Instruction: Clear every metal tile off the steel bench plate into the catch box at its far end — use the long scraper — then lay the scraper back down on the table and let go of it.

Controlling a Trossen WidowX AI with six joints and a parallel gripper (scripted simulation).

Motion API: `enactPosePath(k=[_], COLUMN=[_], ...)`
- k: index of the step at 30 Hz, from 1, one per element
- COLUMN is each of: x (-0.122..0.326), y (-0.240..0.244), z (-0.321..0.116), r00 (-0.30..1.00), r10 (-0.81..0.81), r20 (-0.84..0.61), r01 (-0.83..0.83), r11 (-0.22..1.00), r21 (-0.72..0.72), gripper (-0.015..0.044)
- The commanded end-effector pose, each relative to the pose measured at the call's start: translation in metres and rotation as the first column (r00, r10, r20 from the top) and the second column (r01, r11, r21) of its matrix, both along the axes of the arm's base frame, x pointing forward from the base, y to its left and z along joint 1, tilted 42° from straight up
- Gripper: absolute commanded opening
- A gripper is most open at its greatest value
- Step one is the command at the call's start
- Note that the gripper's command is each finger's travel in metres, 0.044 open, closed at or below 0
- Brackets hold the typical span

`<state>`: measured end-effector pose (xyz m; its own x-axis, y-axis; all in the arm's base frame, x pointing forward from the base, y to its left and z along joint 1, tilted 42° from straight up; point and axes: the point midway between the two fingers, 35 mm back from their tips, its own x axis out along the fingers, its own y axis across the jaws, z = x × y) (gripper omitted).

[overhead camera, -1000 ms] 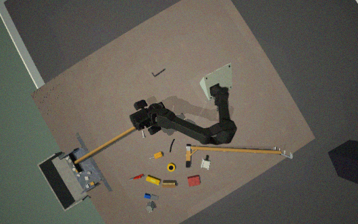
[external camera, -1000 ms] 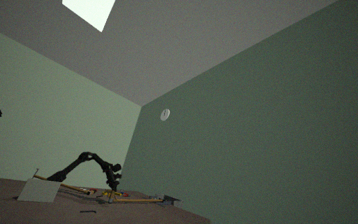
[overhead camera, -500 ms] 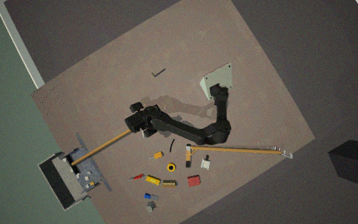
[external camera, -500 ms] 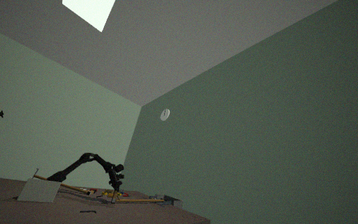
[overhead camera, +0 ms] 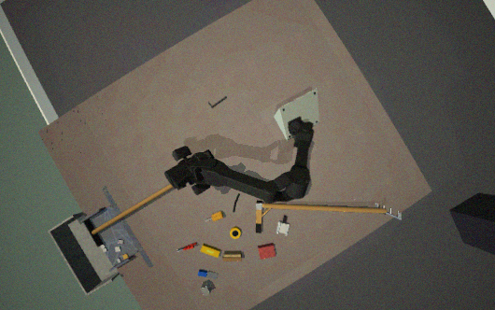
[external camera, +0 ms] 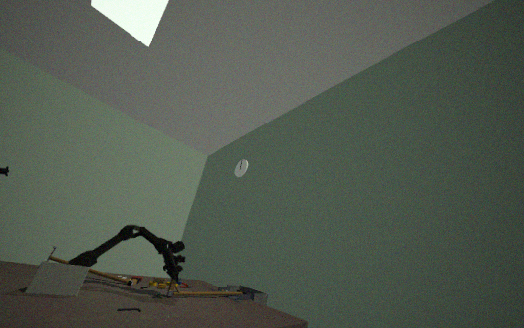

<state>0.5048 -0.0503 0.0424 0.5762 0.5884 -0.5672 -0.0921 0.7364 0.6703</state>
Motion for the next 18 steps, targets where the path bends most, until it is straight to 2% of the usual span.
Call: enactPosePath(k=[1,8,18], x=[0.009,0.02,0.012], y=[-0.001,0.001,0.001], z=[0.004,0.004,0.001], r00=[1.0,1.0,1.0], r10=[-0.006,-0.006,-0.003], r20=[0.012,0.013,0.002], r01=[0.006,0.006,0.003], r11=[1.0,1.0,1.0], r21=[-0.005,-0.005,0.0], gripper=[0.0,0.0,0.0])
